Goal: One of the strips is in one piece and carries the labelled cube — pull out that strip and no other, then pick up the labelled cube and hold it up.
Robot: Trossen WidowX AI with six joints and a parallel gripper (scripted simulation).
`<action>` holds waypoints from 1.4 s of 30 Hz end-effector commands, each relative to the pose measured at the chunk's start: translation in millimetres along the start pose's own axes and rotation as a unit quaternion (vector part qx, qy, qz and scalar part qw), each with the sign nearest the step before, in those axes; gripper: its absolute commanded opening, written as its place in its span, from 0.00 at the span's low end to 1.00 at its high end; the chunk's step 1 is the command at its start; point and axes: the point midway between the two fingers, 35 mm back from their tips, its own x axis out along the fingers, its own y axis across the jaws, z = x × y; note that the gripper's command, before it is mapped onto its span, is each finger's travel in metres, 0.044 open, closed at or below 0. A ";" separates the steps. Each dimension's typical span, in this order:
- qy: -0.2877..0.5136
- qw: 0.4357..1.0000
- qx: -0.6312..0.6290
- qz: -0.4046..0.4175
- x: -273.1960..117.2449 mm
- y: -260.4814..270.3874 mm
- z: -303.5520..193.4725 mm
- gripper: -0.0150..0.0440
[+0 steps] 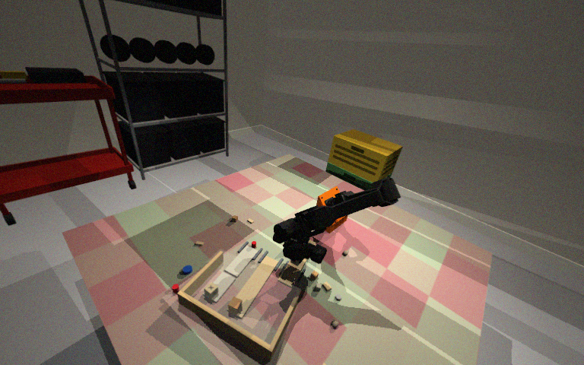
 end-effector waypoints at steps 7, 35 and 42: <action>0.002 1.000 0.000 0.001 -1.0 0.7 -33.2 0.25; 0.002 1.000 0.000 0.000 -37.0 0.3 -33.7 0.25; 0.002 1.000 0.000 0.000 -37.0 0.3 -33.7 0.25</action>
